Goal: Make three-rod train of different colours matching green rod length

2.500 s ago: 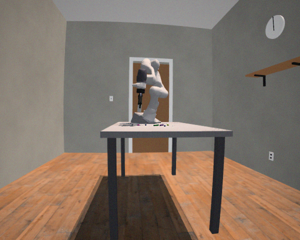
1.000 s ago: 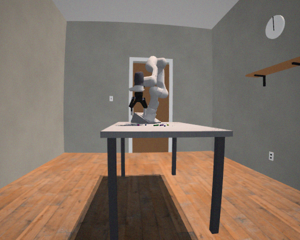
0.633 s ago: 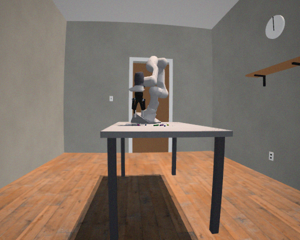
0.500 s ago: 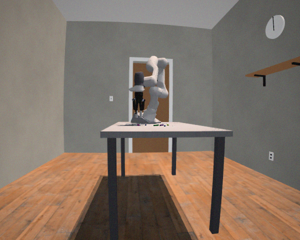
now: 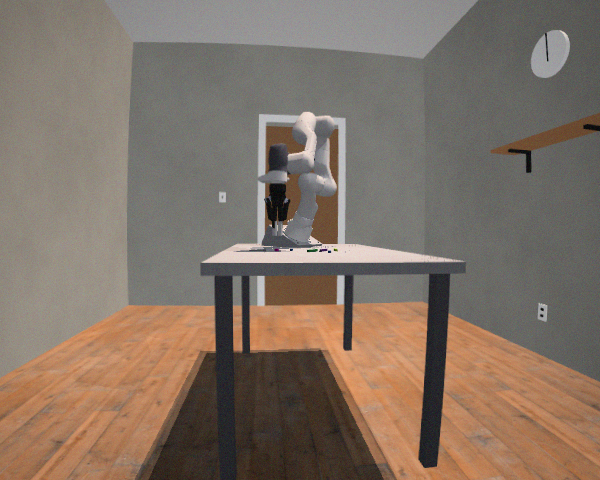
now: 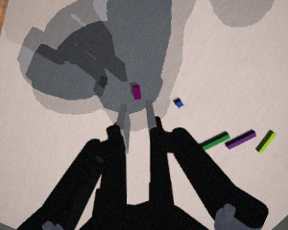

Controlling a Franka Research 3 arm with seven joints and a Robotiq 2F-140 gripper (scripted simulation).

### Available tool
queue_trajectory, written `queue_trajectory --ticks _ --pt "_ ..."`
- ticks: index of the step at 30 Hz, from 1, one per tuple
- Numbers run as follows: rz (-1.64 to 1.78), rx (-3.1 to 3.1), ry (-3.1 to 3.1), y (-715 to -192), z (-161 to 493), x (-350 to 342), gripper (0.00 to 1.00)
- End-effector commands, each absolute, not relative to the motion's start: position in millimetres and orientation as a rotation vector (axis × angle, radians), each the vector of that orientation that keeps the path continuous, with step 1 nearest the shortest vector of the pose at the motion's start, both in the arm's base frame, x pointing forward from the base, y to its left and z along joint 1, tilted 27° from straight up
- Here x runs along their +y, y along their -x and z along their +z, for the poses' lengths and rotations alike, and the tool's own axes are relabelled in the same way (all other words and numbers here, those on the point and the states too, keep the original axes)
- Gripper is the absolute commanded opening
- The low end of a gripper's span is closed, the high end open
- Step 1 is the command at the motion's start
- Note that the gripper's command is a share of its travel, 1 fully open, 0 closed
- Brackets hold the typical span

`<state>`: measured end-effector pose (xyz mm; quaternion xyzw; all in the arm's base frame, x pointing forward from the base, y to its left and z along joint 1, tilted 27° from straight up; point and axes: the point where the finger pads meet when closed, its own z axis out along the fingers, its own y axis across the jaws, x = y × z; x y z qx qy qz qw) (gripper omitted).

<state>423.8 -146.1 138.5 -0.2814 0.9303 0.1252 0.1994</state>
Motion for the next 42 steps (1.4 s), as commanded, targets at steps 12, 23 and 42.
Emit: queue_trajectory --ticks 12,23,42 --pt "0.350 2.604 0.778 -424 138 -146 0.15" --pt "0.350 2.604 0.778 -426 133 -144 0.15" --pt "0.350 2.604 0.778 -433 111 -136 0.15"
